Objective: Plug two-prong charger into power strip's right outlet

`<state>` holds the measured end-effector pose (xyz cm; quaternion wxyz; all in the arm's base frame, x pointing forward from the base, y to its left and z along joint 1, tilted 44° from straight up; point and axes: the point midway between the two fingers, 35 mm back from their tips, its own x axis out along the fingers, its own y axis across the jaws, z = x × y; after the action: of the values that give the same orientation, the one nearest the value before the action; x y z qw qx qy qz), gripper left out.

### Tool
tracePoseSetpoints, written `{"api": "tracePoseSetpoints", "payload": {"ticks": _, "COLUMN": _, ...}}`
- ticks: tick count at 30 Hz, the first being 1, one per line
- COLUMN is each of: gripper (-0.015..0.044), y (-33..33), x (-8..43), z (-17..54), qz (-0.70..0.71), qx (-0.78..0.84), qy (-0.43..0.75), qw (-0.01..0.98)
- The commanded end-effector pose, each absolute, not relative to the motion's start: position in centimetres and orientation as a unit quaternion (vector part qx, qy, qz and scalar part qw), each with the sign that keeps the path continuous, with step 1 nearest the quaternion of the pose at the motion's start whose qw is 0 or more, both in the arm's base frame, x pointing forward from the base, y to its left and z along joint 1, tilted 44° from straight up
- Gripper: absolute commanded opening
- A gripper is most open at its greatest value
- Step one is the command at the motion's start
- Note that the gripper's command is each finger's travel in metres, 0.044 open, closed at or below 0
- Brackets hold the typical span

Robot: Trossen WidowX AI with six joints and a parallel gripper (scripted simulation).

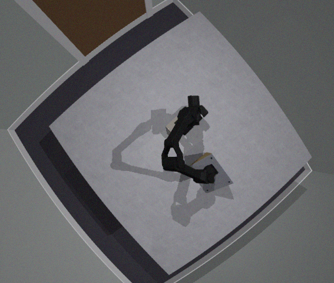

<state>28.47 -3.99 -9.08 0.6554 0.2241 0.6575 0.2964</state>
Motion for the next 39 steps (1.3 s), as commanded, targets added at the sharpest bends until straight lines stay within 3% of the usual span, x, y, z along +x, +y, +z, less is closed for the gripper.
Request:
{"api": "tracePoseSetpoints", "payload": {"ticks": 1, "gripper": 0.0, "y": -4.0, "x": 28.7, "z": -9.0, "qz": 0.296, "qx": 0.227, "qy": 0.657, "qw": 0.656}}
{"api": "tracePoseSetpoints", "payload": {"ticks": 39, "gripper": 0.0, "y": -3.9, "x": 29.9, "z": -8.9, "qz": 0.296, "qx": 0.227, "qy": 0.656, "qw": 0.656}}
